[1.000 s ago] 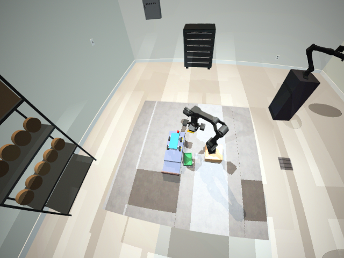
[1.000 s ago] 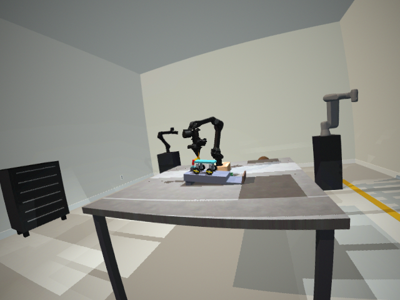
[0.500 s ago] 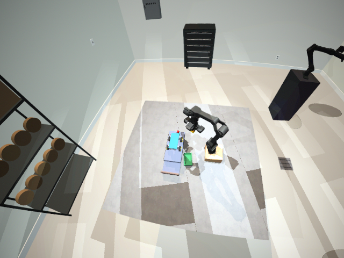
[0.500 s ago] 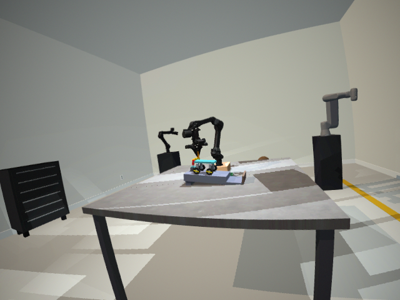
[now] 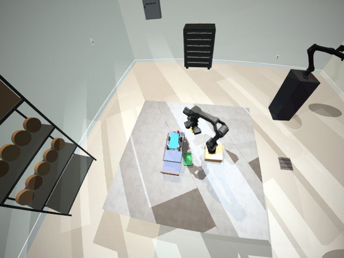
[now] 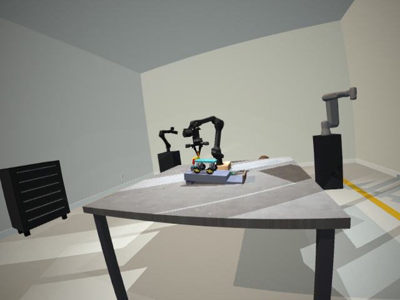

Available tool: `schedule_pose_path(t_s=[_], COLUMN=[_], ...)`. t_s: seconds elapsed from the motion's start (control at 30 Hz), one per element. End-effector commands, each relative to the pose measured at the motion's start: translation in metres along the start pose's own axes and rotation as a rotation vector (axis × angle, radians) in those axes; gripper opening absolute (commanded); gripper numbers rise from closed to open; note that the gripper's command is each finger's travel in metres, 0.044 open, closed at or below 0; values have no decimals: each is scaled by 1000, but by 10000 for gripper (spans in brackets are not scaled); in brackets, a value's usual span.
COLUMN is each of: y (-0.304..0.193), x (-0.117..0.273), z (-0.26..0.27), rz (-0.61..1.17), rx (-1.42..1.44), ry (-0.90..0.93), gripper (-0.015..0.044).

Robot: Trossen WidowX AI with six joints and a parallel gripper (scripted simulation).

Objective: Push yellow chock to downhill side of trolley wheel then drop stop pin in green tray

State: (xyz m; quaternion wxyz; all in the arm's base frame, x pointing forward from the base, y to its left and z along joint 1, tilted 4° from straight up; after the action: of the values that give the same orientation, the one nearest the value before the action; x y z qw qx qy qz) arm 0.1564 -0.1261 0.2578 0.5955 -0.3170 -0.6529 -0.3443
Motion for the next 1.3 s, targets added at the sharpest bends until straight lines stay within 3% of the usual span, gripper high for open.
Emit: schedule_pose_path(t_s=[0.0, 0.33, 1.27], y=[0, 0, 54], x=[0, 0, -5], z=[0, 0, 38], rz=[-1, -2, -6], rx=[-124, -444, -450], ry=[1, 1, 5], gripper=[0, 0, 0])
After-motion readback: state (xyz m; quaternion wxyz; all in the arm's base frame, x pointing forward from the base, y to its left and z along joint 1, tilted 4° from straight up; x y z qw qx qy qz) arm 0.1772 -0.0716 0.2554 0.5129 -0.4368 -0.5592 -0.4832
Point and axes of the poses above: the point midway between the two fingers, 35 mm back from their tips, its own x axis back along the fingers, its own z axis across the jaws, y = z × x, the point moved 9 cm from there along x, back along the fingers, and after that the axes turned 11 degrees about x, right-handed, at the moved point
